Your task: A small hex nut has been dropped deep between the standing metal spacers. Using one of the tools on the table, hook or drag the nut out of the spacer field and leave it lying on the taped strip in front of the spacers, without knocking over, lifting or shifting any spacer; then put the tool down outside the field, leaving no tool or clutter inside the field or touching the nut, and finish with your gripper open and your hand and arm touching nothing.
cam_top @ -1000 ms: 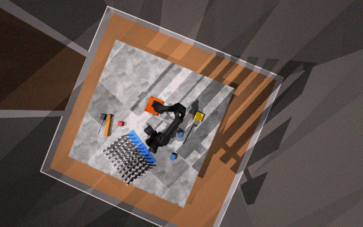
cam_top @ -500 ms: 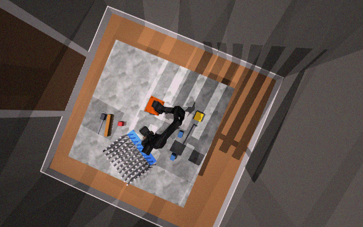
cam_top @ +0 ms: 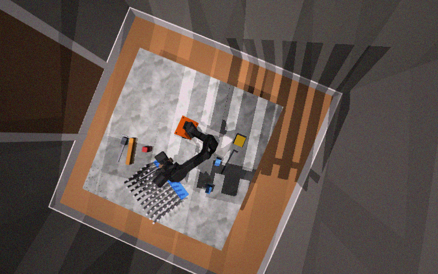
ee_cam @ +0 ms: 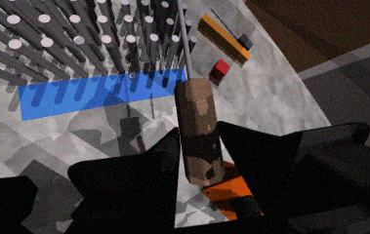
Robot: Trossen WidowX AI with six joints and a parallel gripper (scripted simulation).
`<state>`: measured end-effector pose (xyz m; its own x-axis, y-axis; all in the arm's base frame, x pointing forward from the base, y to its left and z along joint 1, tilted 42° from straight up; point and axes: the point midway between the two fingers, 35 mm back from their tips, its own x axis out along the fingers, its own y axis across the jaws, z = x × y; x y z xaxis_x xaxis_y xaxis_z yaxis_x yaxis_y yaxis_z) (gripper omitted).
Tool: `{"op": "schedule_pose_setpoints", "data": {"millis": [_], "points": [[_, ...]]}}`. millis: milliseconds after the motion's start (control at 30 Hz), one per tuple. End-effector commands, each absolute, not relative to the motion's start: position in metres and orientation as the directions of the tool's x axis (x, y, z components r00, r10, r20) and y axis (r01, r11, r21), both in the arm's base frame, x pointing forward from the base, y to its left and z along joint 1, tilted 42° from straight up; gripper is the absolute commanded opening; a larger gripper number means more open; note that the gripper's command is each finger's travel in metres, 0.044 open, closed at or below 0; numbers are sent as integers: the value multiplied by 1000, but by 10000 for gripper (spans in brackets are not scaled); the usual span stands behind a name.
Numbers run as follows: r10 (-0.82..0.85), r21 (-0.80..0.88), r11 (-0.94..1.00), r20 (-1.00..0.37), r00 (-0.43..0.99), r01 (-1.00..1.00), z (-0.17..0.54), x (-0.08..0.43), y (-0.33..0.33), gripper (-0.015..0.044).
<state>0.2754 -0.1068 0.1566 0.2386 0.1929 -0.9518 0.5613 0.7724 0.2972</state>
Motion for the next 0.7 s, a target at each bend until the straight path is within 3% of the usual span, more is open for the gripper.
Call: {"op": "schedule_pose_setpoints", "data": {"millis": [0,667], "points": [[182,283,774,-956,228,566,150,278,-132,0],[207,282,820,-958,201,498,103,262,-253,0]]}}
